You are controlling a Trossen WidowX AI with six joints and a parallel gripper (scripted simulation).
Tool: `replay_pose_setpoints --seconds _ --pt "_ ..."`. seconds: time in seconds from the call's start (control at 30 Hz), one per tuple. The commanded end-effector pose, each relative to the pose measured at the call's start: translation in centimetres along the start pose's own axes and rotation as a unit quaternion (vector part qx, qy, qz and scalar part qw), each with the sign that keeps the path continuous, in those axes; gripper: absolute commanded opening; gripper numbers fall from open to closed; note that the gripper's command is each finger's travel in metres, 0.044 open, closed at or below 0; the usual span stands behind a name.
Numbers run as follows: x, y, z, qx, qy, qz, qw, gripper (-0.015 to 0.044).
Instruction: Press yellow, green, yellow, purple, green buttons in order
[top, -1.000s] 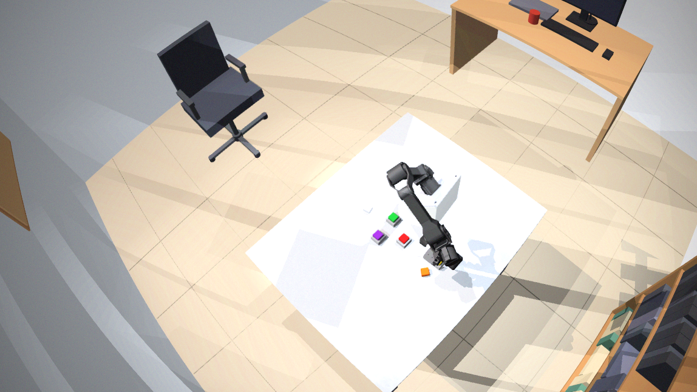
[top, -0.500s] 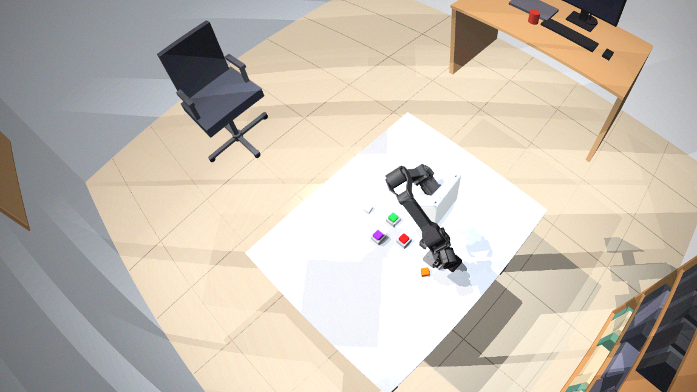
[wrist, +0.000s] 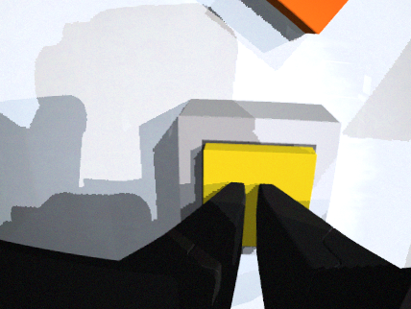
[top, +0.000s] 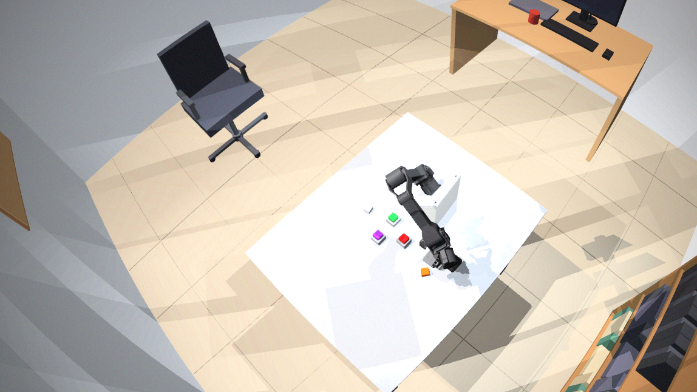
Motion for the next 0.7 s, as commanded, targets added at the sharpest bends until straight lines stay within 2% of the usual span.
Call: replay_pose_setpoints --seconds 0.0,0.13,0.3,0.43,0.6,0.67 --pt "-0.1 -0.1 -0.1 0.004 -0.003 0.001 1.0 0.002" --pt "3.1 -0.1 -0.1 0.004 -0.002 0.001 1.0 0.002" --pt "3.7 -0.1 -0.1 0.004 -0.002 0.001 1.0 0.002" --pt "9.2 -0.1 0.0 0.004 -0.001 0.002 1.0 0.002" --pt "9.6 -0.1 -0.2 0.004 -0.001 0.002 1.0 0.002" --pt "10.2 0.3 -2.0 0.005 0.001 0.002 1.0 0.002"
Point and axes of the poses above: the point midway between the two fingers, 35 mm back from their tips, its own x axis back along the fingers, its own z axis across the jaws, y = z × x, the point moved 2 cm from there along x, back along the fingers, and after that the axes turned 9 degrees about x, right-handed, at the moved point
